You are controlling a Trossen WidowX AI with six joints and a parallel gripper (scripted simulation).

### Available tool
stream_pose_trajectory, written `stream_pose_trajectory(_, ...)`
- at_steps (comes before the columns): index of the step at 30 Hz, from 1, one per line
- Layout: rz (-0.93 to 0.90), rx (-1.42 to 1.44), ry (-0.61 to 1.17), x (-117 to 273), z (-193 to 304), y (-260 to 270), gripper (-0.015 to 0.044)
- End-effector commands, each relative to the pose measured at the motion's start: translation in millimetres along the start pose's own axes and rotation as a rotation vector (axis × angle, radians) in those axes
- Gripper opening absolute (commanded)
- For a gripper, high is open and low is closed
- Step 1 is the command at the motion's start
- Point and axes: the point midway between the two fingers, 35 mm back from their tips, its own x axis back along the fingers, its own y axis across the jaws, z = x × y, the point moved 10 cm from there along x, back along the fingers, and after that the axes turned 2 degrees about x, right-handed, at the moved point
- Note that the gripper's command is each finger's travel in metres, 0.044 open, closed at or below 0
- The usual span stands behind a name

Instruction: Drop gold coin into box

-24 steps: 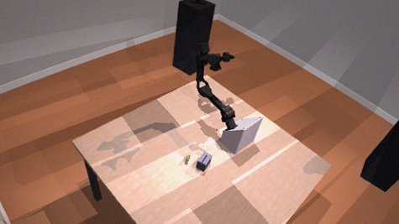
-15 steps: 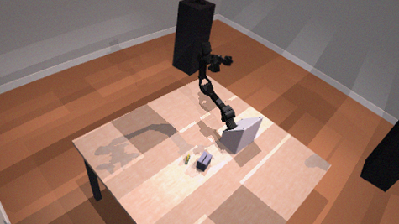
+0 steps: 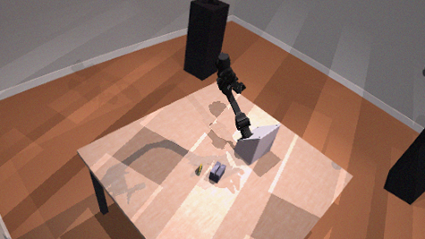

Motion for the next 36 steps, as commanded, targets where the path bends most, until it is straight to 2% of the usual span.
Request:
stream_pose_trajectory(1,0.124,0.260,-0.221,-53,-33,8,0.0161)
stream_pose_trajectory(11,0.423,0.613,-0.422,-114,-99,6,0.0161)
stream_pose_trajectory(20,0.803,0.907,-0.450,-155,-169,-12,0.0161)
stream_pose_trajectory(28,1.189,1.143,-0.304,-180,-231,-43,0.0161)
stream_pose_trajectory(36,1.541,1.329,0.023,-193,-288,-85,0.0161)
